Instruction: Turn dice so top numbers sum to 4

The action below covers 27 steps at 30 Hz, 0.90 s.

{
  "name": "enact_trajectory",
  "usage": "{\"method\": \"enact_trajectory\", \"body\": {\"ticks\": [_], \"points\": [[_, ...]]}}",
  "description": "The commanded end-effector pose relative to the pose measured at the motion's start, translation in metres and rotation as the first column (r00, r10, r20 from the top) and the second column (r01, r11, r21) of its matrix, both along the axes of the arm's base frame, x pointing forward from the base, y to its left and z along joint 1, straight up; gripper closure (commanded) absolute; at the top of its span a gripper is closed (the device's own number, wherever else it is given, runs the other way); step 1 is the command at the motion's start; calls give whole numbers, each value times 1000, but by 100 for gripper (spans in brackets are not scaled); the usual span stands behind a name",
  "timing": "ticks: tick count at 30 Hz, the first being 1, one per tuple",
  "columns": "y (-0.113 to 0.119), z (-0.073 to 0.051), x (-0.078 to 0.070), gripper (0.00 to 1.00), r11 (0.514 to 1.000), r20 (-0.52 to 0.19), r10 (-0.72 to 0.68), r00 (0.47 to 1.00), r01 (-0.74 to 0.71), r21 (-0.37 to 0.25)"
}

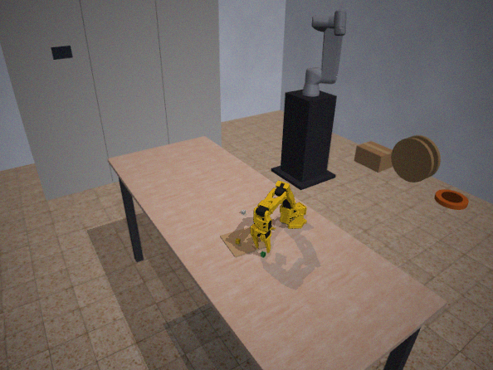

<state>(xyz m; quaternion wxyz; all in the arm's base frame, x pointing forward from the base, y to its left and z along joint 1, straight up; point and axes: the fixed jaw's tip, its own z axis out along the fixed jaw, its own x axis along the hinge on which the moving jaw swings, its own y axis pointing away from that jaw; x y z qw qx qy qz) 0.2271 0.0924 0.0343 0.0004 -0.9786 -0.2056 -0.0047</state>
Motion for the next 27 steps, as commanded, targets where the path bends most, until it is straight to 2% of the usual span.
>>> {"method": "enact_trajectory", "body": {"ticks": [1,6,15,27], "points": [[3,-1,4,75,1000,35,16,999,-17,17],[3,-9,4,75,1000,35,16,999,-17,17],[3,-17,3,75,1000,35,16,999,-17,17],[3,-18,3,75,1000,35,16,999,-17,17]]}}
